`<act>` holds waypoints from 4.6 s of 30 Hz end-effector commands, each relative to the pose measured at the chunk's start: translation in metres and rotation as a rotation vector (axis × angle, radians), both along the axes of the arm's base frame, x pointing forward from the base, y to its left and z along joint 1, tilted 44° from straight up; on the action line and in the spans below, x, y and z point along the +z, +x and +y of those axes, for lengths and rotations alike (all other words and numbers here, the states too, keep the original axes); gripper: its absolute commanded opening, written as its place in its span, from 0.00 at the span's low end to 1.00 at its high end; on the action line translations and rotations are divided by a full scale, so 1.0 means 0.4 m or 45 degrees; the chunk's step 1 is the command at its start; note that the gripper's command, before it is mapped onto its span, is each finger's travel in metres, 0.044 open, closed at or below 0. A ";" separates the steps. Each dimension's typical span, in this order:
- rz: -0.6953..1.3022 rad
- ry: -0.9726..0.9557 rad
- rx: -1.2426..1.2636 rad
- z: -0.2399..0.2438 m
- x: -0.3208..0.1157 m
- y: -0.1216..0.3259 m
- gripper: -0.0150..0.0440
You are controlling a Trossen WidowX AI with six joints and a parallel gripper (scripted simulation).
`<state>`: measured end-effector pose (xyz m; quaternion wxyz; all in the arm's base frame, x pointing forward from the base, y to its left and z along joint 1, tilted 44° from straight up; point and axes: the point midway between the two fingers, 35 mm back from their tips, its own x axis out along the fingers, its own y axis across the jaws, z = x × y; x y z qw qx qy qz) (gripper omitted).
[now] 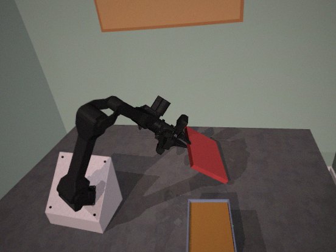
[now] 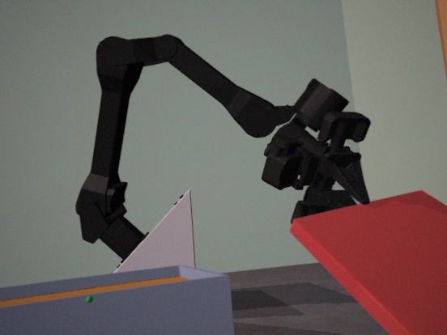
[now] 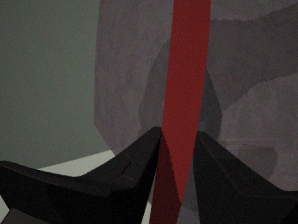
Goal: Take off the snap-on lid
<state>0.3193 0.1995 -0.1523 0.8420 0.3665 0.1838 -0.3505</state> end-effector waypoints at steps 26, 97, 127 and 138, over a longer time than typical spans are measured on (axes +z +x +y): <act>-0.002 -0.006 0.002 -0.041 -0.043 -0.007 0.25; -0.003 -0.008 0.002 -0.138 -0.147 -0.022 0.25; -0.001 -0.008 0.002 -0.138 -0.145 -0.061 1.00; 0.001 -0.007 0.003 -0.135 -0.139 -0.117 1.00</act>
